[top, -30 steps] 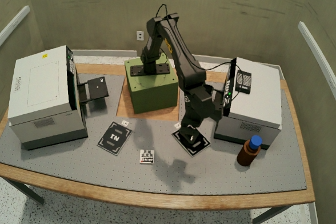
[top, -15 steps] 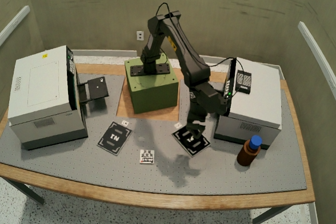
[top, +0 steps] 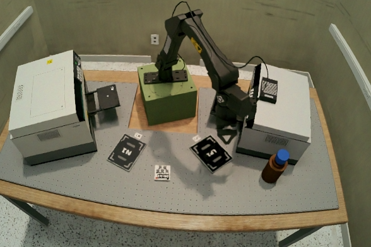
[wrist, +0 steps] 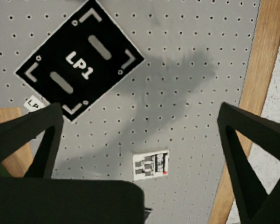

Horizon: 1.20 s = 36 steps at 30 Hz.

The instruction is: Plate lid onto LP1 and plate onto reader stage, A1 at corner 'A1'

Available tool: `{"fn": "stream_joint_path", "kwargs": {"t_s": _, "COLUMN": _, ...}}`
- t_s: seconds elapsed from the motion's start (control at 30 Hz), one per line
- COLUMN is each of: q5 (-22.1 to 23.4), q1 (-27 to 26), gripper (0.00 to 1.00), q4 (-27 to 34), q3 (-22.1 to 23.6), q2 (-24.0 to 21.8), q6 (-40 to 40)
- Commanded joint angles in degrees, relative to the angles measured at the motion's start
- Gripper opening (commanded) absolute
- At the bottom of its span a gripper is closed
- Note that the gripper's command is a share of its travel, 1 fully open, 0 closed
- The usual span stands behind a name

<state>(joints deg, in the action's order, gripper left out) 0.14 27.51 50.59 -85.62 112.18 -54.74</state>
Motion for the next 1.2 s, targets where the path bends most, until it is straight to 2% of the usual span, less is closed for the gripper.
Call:
{"fn": "stream_joint_path", "kwargs": {"t_s": 0.0, "q5": 0.8, "q1": 1.7, "gripper": 1.0, "q4": 1.0, "q3": 0.0, "q2": -2.9, "q6": -3.9}}
{"fn": "stream_joint_path", "kwargs": {"t_s": 0.17, "q5": -0.2, "q1": 4.3, "gripper": 1.0, "q4": -1.1, "q3": 3.5, "q2": -4.2, "q6": -3.1}}
{"fn": "stream_joint_path", "kwargs": {"t_s": 0.27, "q5": 0.5, "q1": 5.7, "gripper": 1.0, "q4": 0.6, "q3": 2.5, "q2": -4.8, "q6": -6.4}}
{"fn": "stream_joint_path", "kwargs": {"t_s": 0.37, "q5": 0.6, "q1": 6.2, "gripper": 1.0, "q4": 0.4, "q3": 3.3, "q2": -4.8, "q6": -7.4}}
{"fn": "stream_joint_path", "kwargs": {"t_s": 0.43, "q5": 0.4, "q1": 7.2, "gripper": 1.0, "q4": -0.2, "q3": 5.3, "q2": -5.1, "q6": -7.9}}
{"fn": "stream_joint_path", "kwargs": {"t_s": 0.6, "q5": 0.7, "q1": 9.6, "gripper": 1.0, "q4": 1.8, "q3": 5.6, "q2": -5.9, "q6": -13.0}}
{"fn": "stream_joint_path", "kwargs": {"t_s": 0.73, "q5": -0.3, "q1": 11.7, "gripper": 1.0, "q4": -0.6, "q3": 9.3, "q2": -7.2, "q6": -10.3}}
{"fn": "stream_joint_path", "kwargs": {"t_s": 0.93, "q5": 0.2, "q1": 13.8, "gripper": 1.0, "q4": 0.9, "q3": 9.3, "q2": -7.9, "q6": -14.9}}
{"fn": "stream_joint_path", "kwargs": {"t_s": 1.17, "q5": 0.0, "q1": 17.4, "gripper": 1.0, "q4": 0.6, "q3": 13.3, "q2": -9.3, "q6": -18.3}}
